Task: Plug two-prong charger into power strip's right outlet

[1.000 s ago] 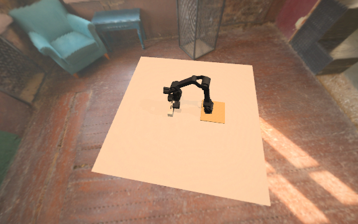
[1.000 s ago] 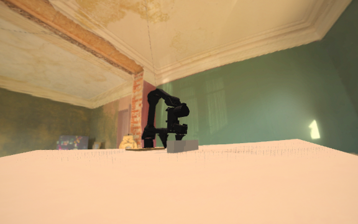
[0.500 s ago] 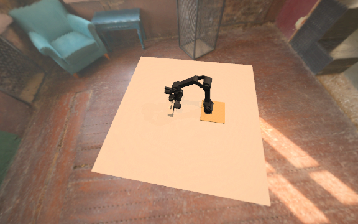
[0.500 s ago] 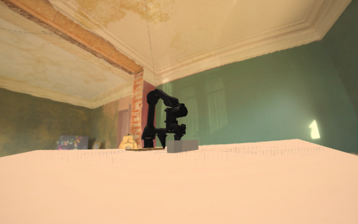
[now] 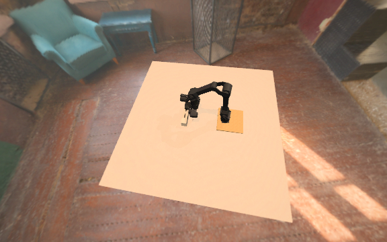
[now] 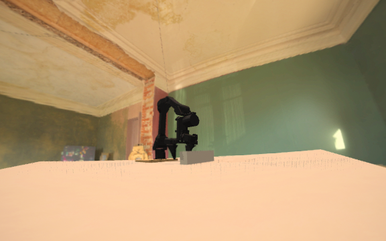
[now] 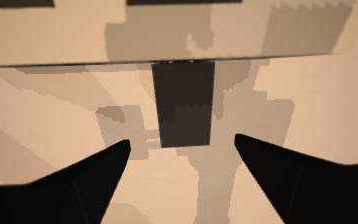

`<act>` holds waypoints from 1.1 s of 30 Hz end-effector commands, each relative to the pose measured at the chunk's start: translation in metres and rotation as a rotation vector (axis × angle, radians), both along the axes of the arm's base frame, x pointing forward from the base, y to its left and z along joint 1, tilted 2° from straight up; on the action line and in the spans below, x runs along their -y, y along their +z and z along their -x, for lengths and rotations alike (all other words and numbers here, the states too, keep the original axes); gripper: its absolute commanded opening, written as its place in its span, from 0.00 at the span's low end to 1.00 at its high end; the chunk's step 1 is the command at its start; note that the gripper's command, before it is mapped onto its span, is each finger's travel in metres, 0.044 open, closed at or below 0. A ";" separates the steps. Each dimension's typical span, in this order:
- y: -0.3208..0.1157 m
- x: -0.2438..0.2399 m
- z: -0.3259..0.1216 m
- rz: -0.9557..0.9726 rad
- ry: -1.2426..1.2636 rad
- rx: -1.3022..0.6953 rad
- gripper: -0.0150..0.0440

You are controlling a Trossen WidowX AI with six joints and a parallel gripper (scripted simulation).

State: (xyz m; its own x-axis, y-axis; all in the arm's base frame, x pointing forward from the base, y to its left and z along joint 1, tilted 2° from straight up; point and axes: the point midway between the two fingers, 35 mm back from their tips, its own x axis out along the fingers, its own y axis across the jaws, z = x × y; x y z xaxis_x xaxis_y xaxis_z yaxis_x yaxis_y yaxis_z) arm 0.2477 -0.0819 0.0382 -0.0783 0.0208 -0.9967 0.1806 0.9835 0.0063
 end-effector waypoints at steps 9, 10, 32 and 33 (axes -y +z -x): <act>0.001 -0.003 0.015 0.003 0.006 0.006 1.00; 0.001 -0.003 0.016 0.003 0.006 0.006 1.00; 0.050 -0.002 0.011 0.072 -0.007 0.410 1.00; 0.057 -0.002 0.010 0.084 -0.005 0.465 1.00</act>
